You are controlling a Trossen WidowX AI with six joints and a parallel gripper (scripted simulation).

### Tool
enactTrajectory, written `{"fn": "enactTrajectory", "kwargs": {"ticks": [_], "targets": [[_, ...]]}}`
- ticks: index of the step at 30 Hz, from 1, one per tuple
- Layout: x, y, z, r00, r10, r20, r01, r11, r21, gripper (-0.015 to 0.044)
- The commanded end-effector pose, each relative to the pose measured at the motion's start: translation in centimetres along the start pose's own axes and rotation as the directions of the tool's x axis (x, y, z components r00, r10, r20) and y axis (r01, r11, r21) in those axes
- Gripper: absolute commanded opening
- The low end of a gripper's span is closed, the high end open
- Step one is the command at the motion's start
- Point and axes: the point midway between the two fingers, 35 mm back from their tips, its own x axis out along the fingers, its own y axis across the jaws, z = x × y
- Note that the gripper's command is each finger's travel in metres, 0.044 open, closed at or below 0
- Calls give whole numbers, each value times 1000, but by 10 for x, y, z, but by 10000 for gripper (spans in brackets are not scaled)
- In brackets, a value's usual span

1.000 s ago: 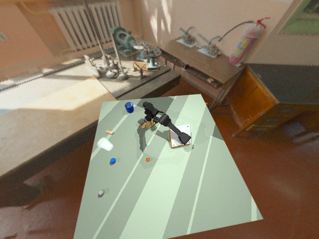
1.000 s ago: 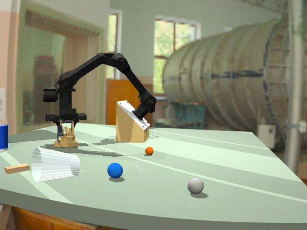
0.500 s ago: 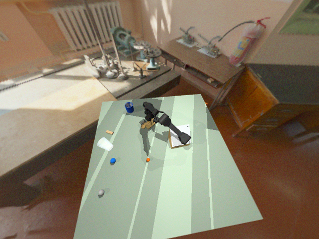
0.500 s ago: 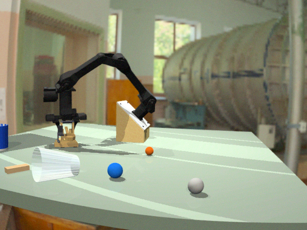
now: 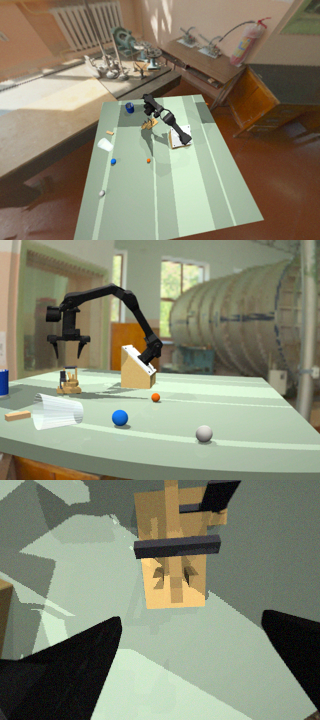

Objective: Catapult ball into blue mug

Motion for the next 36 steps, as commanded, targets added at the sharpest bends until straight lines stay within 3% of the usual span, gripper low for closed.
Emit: {"fn": "enactTrajectory", "kwargs": {"ticks": [1, 6, 11, 36], "targets": [[9, 2, -1, 1000, 18, -1, -18, 1000, 4, 440], [5, 3, -1, 1000, 10, 4, -10, 1000, 0, 440], [49, 4, -1, 1000, 11, 5, -11, 1000, -1, 440], [82, 4, 0, 1000, 11, 6, -11, 1000, -1, 440]]}}
